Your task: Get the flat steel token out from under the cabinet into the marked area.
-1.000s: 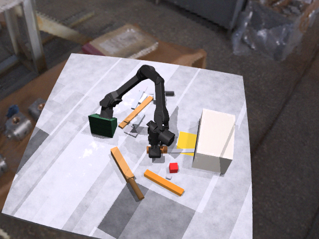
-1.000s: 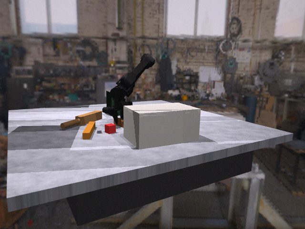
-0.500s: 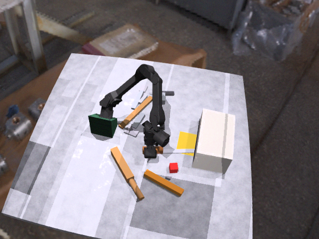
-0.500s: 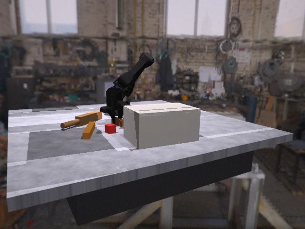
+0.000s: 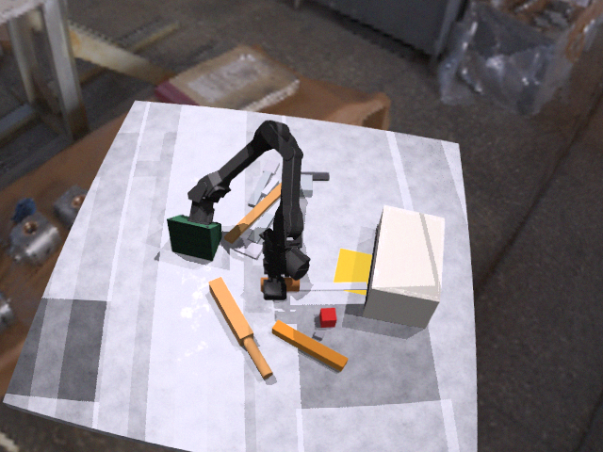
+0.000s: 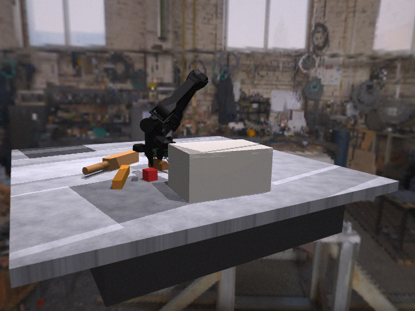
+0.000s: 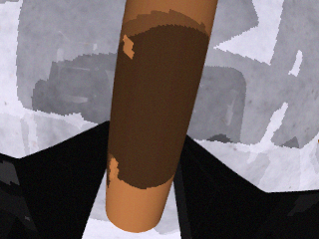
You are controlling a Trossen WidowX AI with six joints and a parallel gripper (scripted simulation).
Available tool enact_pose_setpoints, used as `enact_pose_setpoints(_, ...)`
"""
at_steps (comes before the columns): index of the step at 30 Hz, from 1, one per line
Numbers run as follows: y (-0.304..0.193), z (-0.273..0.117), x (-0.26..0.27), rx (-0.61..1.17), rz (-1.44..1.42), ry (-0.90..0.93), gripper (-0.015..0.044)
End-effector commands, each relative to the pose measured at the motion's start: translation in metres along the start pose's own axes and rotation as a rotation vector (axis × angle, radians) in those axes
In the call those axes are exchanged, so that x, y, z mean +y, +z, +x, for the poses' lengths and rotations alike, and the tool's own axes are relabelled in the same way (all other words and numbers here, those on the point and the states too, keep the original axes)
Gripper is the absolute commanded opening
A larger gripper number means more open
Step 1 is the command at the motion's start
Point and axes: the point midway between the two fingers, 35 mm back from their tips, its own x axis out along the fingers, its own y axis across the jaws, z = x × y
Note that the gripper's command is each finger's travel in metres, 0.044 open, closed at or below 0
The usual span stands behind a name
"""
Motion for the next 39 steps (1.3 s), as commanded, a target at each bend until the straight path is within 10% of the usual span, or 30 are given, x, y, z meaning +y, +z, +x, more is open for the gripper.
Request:
enact_pose_setpoints(1, -0.0115, 0.0009, 0.0007, 0.004, 0.004, 0.004, 0.0)
enact_pose_setpoints(39, -0.0148, -0.0032, -0.0016, 0.003, -0.174, 0.003, 0.0)
